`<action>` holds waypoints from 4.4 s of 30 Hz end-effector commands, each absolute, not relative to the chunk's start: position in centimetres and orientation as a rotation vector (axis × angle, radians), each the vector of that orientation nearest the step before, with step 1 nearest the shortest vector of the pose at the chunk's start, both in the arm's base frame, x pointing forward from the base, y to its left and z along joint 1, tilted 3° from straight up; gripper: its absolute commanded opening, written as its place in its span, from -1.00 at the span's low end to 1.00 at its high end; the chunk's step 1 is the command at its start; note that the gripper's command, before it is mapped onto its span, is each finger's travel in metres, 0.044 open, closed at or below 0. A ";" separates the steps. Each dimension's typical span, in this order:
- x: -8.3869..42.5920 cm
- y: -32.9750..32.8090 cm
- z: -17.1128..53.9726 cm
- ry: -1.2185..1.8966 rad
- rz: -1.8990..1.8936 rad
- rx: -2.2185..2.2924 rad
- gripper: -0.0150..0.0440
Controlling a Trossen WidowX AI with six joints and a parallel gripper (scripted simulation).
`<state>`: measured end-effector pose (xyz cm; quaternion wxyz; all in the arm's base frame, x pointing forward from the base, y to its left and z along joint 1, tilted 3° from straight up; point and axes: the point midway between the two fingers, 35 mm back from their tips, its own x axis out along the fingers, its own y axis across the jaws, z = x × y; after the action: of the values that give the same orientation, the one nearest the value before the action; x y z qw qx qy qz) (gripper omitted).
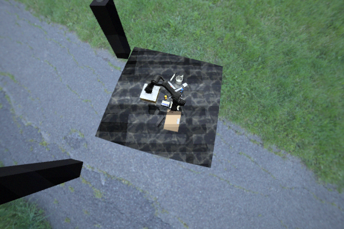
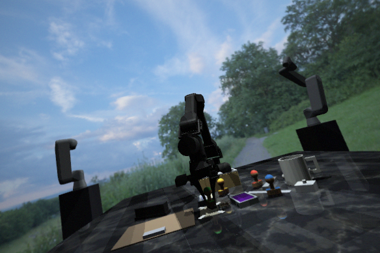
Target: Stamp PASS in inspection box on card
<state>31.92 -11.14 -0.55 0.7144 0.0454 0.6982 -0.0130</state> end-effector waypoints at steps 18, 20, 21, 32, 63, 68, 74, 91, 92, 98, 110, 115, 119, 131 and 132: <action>32.1 -11.2 0.4 1.537 -0.029 0.097 -0.49; 32.1 -11.2 0.7 1.537 -0.029 0.097 -0.49; 32.1 -11.2 0.9 1.537 -0.029 0.097 -0.49; 32.2 -11.3 2.6 1.537 -0.030 0.097 -0.49; 29.4 -13.1 6.0 1.539 -0.032 0.095 -0.49; 26.5 -14.7 6.0 1.542 -0.034 0.094 -0.49; 22.9 -16.0 5.8 1.546 -0.035 0.093 -0.49; 19.8 -16.7 4.3 1.549 -0.036 0.093 -0.49; 19.8 -16.7 4.1 1.549 -0.036 0.093 -0.49; 19.8 -16.8 3.1 1.549 -0.036 0.093 -0.49; 19.8 -16.7 1.2 1.549 -0.036 0.094 -0.49; 19.8 -16.6 0.3 1.549 -0.036 0.094 -0.49; 19.7 -16.6 -0.3 1.549 -0.036 0.094 -0.49; 19.7 -16.5 -1.0 1.543 -0.038 0.094 -0.22; 19.7 -16.5 -1.0 1.543 -0.038 0.094 -0.14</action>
<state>19.70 -16.46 -1.05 0.7155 0.0425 0.6971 -0.0168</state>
